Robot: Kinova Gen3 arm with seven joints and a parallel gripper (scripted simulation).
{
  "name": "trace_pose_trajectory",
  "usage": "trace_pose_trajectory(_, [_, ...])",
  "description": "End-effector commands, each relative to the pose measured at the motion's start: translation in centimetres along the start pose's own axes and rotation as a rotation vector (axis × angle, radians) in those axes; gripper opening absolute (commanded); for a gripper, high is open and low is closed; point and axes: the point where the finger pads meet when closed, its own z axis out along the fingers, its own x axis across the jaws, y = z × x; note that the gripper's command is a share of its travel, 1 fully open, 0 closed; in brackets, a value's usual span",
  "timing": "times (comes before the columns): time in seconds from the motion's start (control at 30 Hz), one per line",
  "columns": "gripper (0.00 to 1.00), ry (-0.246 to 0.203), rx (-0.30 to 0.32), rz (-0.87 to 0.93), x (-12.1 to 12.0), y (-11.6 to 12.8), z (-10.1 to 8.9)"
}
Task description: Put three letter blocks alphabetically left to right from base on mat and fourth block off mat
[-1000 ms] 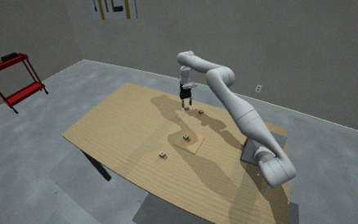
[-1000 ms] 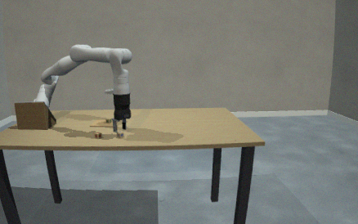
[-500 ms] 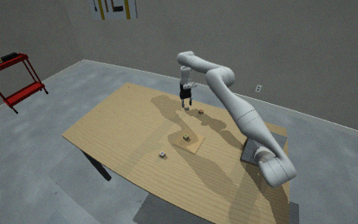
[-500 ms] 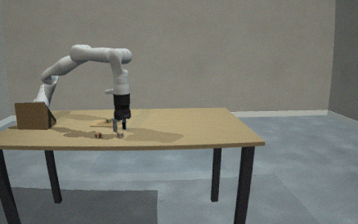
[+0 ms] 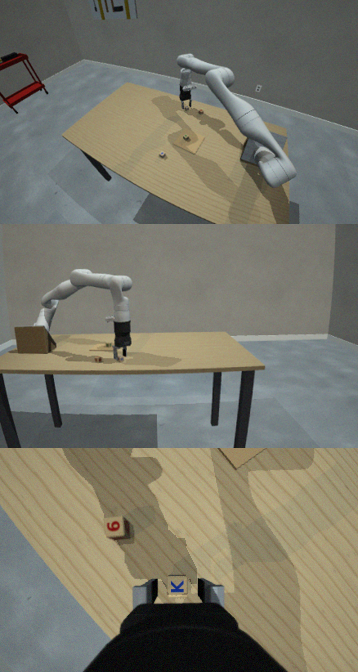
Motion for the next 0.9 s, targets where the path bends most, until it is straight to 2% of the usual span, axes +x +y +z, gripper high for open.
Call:
trace_pose_trajectory(0.0, [1.00, 0.007, 0.000, 0.009, 0.36, -0.02, 0.86])
trace_pose_trajectory(0.27, [1.00, 0.008, -0.001, 0.009, 0.32, 0.00, 1.68])
trace_pose_trajectory(0.87, [1.00, 0.008, 0.002, 0.009, 0.31, -0.09, 1.63])
